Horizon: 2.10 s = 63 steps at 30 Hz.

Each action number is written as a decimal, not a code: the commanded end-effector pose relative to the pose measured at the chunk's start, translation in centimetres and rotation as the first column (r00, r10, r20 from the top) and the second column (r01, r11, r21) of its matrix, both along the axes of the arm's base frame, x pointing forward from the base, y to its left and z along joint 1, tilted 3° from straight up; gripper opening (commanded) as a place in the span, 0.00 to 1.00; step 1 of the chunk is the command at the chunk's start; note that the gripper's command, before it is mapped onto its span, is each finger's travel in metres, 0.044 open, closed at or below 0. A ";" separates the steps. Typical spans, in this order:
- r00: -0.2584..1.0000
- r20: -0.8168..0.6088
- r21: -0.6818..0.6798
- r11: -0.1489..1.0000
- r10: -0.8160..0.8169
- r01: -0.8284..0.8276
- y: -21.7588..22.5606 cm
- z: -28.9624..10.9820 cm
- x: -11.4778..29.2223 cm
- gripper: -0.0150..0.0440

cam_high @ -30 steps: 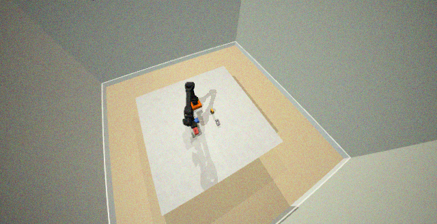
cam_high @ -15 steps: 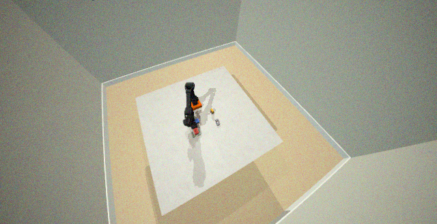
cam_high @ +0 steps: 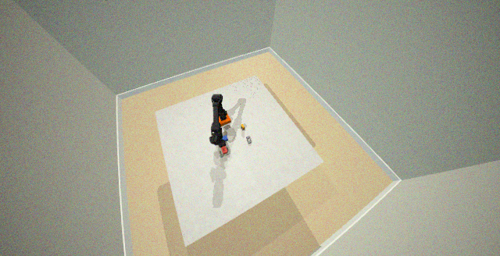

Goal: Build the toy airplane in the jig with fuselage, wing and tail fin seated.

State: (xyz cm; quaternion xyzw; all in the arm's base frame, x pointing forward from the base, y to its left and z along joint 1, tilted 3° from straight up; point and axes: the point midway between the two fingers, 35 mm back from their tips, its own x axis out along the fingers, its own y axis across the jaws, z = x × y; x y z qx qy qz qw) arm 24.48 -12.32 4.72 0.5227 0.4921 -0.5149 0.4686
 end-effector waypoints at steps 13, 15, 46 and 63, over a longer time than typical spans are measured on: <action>1.000 0.001 0.000 1.000 0.000 0.000 0.0 0.0 0.0 1.00; 1.000 0.001 -0.001 1.000 0.000 0.000 -0.1 0.9 0.2 1.00; -0.159 0.042 -0.023 -0.159 0.986 -0.987 -0.3 8.6 0.5 1.00; -0.175 0.042 -0.025 -0.174 0.984 -0.984 1.7 8.7 1.1 1.00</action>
